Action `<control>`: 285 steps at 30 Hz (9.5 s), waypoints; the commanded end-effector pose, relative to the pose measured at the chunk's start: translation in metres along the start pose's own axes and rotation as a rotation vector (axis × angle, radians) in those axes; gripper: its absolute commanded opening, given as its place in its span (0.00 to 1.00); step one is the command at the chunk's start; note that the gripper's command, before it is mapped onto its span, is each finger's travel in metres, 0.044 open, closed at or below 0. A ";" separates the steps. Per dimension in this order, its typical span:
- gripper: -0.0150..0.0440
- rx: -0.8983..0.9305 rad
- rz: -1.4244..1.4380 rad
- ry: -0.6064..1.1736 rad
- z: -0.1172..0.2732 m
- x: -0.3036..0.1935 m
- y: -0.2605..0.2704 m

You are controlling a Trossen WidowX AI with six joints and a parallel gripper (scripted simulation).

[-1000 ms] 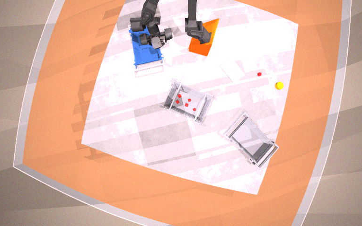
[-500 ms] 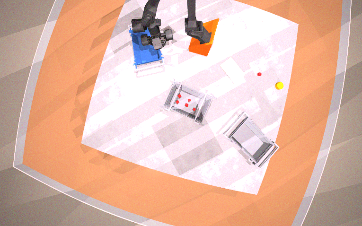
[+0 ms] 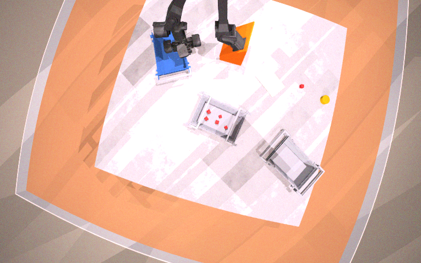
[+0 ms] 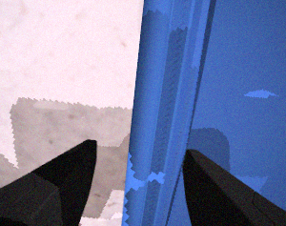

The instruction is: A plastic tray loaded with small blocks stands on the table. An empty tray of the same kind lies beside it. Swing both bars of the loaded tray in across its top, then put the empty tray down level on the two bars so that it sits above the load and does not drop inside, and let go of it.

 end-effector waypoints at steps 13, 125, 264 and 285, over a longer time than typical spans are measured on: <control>0.38 0.004 0.005 -0.004 0.000 0.001 0.001; 0.25 0.064 0.176 -0.107 0.154 0.046 -0.082; 0.25 0.006 0.951 -0.042 0.176 0.394 0.045; 0.25 0.005 0.951 -0.042 0.142 0.394 0.047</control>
Point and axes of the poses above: the point midway between the two fingers, 35 mm back from their tips, its own z axis back along the fingers, its own y axis across the jaws, x = y × z, the point moved 2 cm from there along z, back along the fingers, and after that the axes turned 12 degrees about z, right-handed, at the moved point
